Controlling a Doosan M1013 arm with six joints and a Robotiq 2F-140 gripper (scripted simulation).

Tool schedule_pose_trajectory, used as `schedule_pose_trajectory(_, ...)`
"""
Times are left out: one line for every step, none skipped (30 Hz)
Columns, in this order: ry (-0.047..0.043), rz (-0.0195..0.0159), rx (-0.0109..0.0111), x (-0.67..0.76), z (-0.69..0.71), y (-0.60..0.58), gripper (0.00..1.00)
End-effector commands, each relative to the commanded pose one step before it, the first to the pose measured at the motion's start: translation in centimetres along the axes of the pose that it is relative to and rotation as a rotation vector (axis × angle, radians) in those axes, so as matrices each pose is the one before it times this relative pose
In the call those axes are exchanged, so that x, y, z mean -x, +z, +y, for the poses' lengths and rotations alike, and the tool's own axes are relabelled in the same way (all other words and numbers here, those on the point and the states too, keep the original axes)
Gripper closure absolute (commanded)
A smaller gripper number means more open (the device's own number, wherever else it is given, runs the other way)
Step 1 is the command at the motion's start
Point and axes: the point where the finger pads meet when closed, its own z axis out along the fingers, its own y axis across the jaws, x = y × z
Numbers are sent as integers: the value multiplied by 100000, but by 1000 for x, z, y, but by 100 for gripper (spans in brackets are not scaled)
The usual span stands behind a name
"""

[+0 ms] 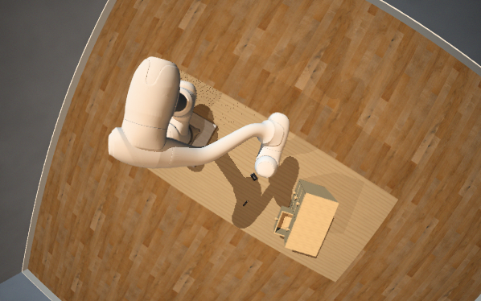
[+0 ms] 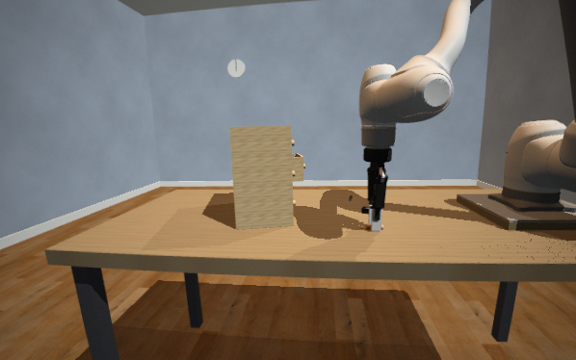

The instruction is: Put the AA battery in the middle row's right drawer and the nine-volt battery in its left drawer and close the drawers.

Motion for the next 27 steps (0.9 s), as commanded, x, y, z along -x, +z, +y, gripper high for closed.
schedule_pose_trajectory(-76, 363, 86, -158, -63, 282, 83)
schedule_pose_trajectory(0, 0, 0, 0, 0, 0, 83)
schedule_pose_trajectory(0, 0, 0, 0, 0, 0, 83)
schedule_pose_trajectory(0, 0, 0, 0, 0, 0, 83)
schedule_pose_trajectory(0, 0, 0, 0, 0, 0, 94)
schedule_pose_trajectory(0, 0, 0, 0, 0, 0, 94)
schedule_pose_trajectory(0, 0, 0, 0, 0, 0, 94)
schedule_pose_trajectory(0, 0, 0, 0, 0, 0, 94)
schedule_pose_trajectory(0, 0, 0, 0, 0, 0, 94)
schedule_pose_trajectory(0, 0, 0, 0, 0, 0, 94)
schedule_pose_trajectory(0, 0, 0, 0, 0, 0, 94)
schedule_pose_trajectory(0, 0, 0, 0, 0, 0, 94)
schedule_pose_trajectory(0, 0, 0, 0, 0, 0, 94)
schedule_pose_trajectory(0, 0, 0, 0, 0, 0, 94)
schedule_pose_trajectory(0, 0, 0, 0, 0, 0, 94)
schedule_pose_trajectory(0, 0, 0, 0, 0, 0, 94)
schedule_pose_trajectory(0, 0, 0, 0, 0, 0, 94)
schedule_pose_trajectory(0, 0, 0, 0, 0, 0, 94)
schedule_pose_trajectory(0, 0, 0, 0, 0, 0, 94)
schedule_pose_trajectory(0, 0, 0, 0, 0, 0, 94)
schedule_pose_trajectory(0, 0, 0, 0, 0, 0, 94)
schedule_pose_trajectory(0, 0, 0, 0, 0, 0, 94)
schedule_pose_trajectory(0, 0, 0, 0, 0, 0, 94)
schedule_pose_trajectory(0, 0, 0, 0, 0, 0, 94)
schedule_pose_trajectory(0, 0, 0, 0, 0, -24, 94)
schedule_pose_trajectory(0, 0, 0, 0, 0, -148, 94)
schedule_pose_trajectory(0, 0, 0, 0, 0, -346, 94)
